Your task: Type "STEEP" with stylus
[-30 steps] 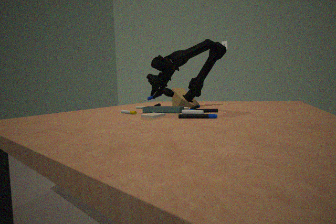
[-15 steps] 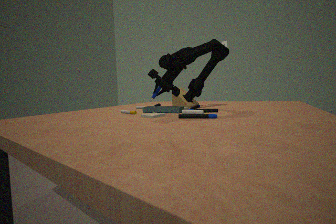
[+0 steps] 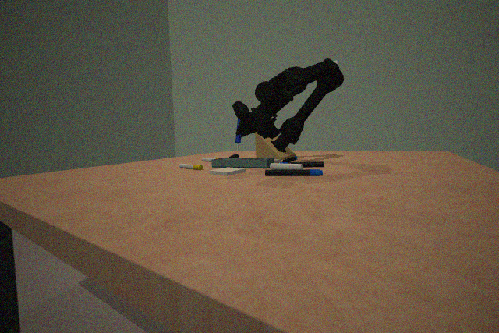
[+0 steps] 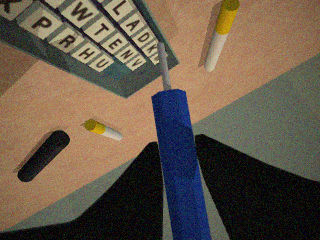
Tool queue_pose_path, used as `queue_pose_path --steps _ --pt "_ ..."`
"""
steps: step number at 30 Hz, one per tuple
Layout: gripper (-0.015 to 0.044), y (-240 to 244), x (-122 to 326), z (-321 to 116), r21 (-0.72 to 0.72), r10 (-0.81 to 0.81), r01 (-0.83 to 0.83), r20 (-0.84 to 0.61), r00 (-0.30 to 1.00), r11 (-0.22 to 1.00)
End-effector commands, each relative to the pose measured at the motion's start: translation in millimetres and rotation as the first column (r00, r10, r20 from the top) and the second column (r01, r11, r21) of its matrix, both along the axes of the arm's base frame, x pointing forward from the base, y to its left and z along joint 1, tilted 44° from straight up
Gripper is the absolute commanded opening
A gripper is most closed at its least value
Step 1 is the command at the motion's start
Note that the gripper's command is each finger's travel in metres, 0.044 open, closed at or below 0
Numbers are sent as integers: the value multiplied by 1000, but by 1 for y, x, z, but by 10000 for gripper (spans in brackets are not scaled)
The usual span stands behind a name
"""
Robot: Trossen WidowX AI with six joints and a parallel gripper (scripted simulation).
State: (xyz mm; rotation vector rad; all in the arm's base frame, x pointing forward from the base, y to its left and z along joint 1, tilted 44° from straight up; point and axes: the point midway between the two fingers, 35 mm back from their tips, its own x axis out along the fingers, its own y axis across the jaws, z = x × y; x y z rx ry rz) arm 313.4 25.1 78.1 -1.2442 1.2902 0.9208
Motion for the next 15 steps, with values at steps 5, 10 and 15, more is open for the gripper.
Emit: queue_pose_path --steps 5,10,15 --pt "0 14 2 25 -104 307 -310 -38 951 945" --pt "0 18 2 33 -135 402 -407 -63 913 904" --pt "0 23 1 29 -134 402 -407 -63 913 904"
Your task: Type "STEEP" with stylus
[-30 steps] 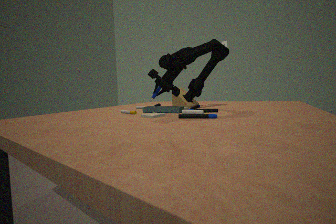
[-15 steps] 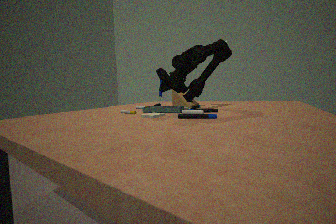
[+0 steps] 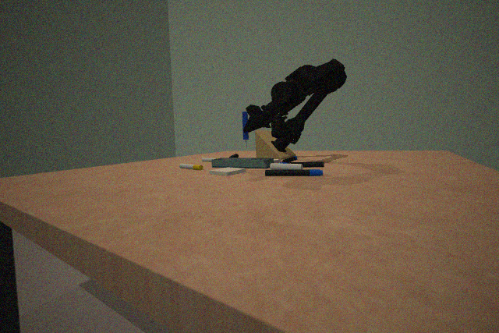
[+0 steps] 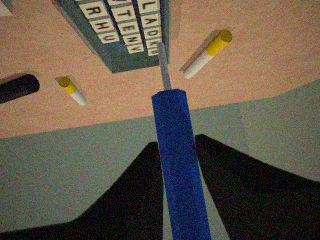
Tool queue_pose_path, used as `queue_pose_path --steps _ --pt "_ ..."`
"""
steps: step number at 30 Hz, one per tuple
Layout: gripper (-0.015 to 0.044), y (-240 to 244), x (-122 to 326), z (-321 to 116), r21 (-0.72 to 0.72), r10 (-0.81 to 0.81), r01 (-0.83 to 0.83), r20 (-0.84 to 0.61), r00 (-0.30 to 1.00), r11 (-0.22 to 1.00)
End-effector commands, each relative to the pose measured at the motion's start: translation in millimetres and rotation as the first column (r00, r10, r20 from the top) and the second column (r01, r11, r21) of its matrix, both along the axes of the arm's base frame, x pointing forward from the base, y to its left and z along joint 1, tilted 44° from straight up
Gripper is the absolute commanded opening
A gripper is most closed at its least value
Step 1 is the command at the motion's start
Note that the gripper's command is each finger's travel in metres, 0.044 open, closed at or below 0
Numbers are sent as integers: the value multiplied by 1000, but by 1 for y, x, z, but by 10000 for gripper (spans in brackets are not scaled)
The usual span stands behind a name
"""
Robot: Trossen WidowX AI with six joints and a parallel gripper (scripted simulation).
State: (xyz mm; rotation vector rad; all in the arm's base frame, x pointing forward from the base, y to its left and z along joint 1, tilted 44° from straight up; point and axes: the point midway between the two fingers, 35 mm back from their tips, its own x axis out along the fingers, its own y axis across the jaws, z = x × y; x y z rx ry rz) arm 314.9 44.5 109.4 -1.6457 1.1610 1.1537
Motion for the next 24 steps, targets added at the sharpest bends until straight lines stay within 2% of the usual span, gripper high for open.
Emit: queue_pose_path --steps 1,6,12,15,24 --pt "0 6 -1 -5 -6 11 -11 -2 1000 1000" --pt "0 23 -5 -22 -5 11 -11 -2 1000 1000" --pt "0 24 -5 -23 -5 11 -11 -2 1000 1000" --pt "79 24 -4 -24 -5 11 -11 -2 1000 1000" --pt "81 27 -5 -28 -4 11 -11 -2 1000 1000"
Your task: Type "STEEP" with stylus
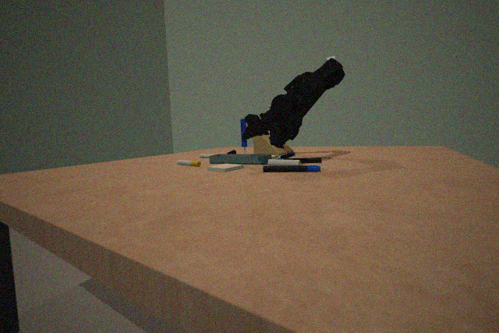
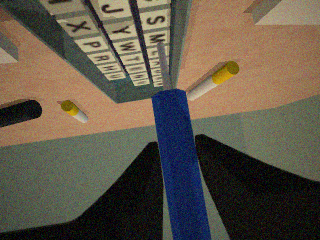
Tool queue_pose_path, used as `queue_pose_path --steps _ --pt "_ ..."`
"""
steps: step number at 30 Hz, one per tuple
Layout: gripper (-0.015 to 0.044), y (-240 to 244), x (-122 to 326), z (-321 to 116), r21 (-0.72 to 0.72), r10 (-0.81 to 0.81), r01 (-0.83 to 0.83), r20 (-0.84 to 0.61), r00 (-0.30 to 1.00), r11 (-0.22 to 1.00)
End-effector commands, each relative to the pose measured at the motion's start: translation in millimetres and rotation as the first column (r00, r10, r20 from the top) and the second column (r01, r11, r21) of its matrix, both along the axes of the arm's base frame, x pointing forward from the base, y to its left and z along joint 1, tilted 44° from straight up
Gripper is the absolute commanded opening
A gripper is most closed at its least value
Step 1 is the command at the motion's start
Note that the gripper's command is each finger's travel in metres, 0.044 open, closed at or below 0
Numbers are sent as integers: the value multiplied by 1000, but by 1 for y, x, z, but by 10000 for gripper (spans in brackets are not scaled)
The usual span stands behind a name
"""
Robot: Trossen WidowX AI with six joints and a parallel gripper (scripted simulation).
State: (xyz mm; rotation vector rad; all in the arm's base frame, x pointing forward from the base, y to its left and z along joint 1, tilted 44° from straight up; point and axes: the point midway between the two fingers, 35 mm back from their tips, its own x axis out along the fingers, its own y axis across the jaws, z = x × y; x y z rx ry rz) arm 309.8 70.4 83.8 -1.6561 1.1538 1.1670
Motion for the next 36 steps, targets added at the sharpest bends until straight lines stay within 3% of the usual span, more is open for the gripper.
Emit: queue_pose_path --steps 1,36 --pt "81 2 0 -3 -3 -4 4 3 1000 1000" --pt "81 11 -2 -12 -3 -4 4 2 1000 1000"
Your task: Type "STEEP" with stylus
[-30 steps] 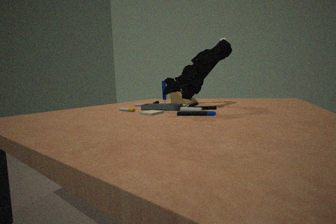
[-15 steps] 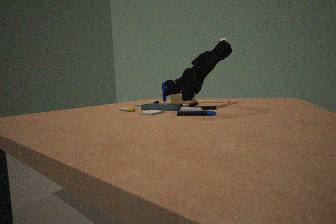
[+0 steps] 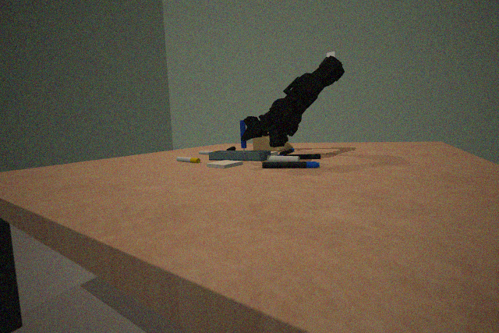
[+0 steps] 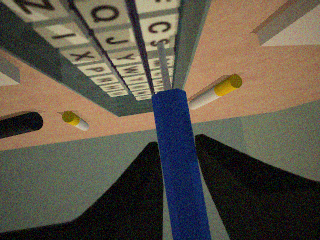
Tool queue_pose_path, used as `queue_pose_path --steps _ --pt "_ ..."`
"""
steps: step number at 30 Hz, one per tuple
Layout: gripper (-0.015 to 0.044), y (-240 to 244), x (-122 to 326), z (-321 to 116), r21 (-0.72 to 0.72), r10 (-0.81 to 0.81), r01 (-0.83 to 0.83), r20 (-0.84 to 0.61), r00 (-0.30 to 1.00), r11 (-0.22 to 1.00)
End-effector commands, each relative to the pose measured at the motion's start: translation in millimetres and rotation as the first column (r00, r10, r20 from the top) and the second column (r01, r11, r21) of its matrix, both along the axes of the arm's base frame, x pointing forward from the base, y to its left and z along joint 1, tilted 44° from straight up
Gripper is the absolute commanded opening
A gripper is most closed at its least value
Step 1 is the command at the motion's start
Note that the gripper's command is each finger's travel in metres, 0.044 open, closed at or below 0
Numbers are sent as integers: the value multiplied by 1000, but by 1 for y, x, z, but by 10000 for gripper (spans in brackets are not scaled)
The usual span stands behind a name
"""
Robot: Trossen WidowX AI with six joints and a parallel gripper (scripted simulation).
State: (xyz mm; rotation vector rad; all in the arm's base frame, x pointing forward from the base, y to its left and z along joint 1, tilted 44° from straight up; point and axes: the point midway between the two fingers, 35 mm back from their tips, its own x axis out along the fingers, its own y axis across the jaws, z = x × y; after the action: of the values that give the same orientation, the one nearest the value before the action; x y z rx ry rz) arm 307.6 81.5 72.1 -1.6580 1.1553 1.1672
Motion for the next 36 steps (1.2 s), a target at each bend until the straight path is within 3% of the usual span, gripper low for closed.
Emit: queue_pose_path --steps 1,12,20,22,36 --pt "81 -1 1 0 -1 -5 5 3 1000 1000" --pt "81 -27 5 28 -3 -5 5 4 1000 1000" --pt "38 -25 5 24 1 -12 12 4 1000 1000" --pt "0 -27 5 22 0 -12 12 4 1000 1000" --pt "0 -61 -2 -7 -5 -4 4 -1 1000 1000"
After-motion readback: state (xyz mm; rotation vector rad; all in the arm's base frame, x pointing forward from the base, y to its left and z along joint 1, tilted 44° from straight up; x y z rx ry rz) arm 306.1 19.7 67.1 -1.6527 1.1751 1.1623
